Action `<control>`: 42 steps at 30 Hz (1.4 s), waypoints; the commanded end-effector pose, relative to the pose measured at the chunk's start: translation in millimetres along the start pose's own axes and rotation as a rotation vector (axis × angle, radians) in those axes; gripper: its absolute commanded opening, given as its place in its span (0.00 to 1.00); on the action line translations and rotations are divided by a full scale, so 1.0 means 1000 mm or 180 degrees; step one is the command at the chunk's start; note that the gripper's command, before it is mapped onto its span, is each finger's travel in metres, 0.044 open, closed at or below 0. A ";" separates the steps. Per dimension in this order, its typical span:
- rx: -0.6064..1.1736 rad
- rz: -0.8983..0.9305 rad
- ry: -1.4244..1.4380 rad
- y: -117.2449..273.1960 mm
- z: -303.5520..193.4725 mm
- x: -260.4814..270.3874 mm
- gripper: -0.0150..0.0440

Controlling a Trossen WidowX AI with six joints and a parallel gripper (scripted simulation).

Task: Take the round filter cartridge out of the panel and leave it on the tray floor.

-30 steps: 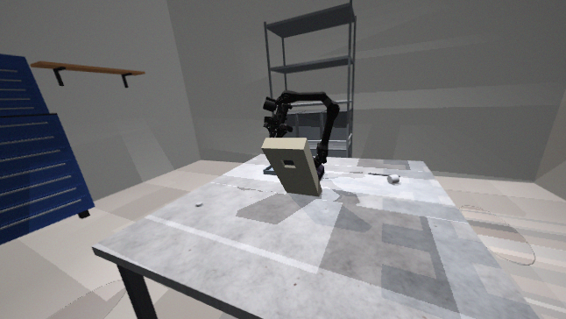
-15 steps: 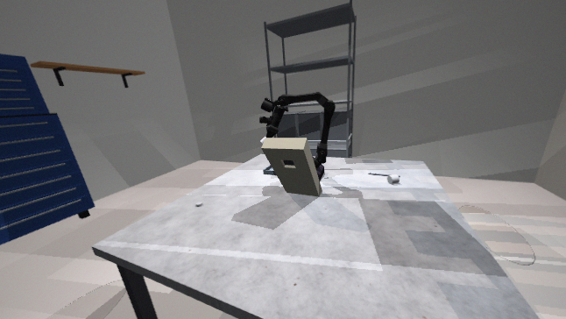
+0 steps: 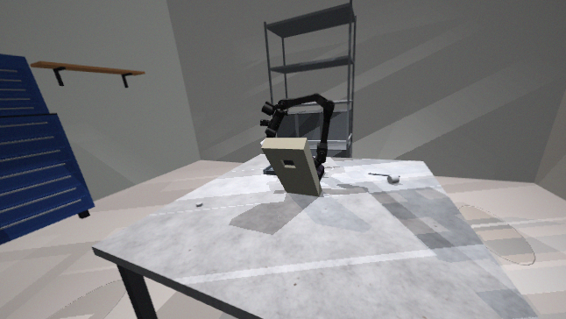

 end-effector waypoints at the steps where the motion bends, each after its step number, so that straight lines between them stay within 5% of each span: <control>1: 0.0015 -0.0153 -0.0270 -0.016 -0.014 -0.023 0.25; 21: 0.0124 -0.0802 -0.1404 -0.082 -0.101 -0.092 0.25; 31: 0.0136 -0.0849 -0.1487 -0.090 -0.111 -0.095 0.25; 42: 0.0138 -0.0851 -0.1488 -0.148 -0.144 -0.089 0.25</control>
Point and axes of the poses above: the point midway between the two fingers, 35 mm back from their tips, its own y axis back along the fingers, its own x axis across the jaws, z = x × y, the point moved 7 cm from there along y, back along the fingers, and after that the axes turned 9 degrees about y, right-handed, at the moved point
